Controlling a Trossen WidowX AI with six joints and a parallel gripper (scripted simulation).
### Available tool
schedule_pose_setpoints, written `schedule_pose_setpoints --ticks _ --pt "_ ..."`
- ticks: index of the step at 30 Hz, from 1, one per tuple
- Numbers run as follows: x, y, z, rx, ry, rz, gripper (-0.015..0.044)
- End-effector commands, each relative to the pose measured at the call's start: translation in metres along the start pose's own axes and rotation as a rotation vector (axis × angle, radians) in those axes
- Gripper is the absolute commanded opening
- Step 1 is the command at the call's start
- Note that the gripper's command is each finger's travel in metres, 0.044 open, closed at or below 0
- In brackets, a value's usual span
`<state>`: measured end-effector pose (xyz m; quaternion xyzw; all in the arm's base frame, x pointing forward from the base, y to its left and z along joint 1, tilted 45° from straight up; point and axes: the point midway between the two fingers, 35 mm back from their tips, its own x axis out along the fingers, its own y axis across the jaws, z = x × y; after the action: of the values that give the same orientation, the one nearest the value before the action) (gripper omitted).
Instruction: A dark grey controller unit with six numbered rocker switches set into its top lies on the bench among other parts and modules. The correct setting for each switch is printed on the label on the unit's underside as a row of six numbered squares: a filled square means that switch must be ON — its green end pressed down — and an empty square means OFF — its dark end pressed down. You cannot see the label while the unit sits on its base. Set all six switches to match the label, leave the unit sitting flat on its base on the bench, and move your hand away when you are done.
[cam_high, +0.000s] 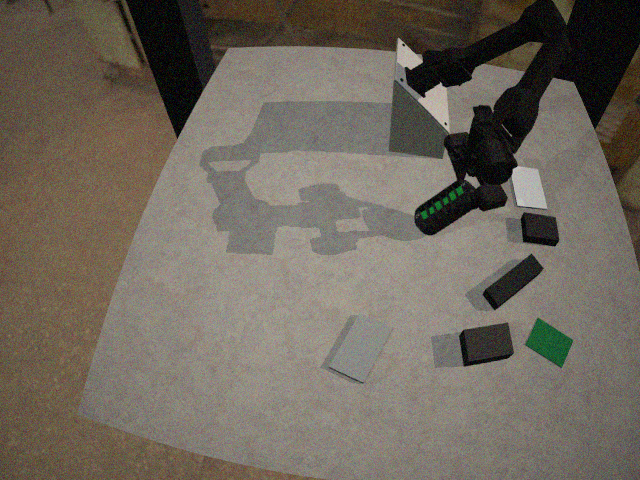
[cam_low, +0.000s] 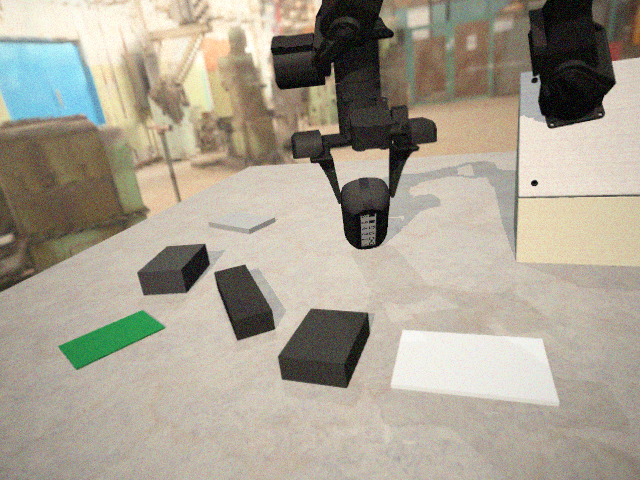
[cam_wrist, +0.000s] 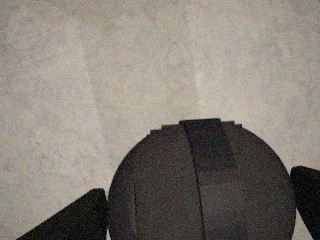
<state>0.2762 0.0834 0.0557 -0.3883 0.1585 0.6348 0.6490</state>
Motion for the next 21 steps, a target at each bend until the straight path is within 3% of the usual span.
schedule_pose_setpoints --ticks 1,21 --pt "0.004 0.005 0.000 0.012 0.010 0.011 0.0338" --pt "0.014 0.005 0.012 0.012 0.009 0.010 0.0338"
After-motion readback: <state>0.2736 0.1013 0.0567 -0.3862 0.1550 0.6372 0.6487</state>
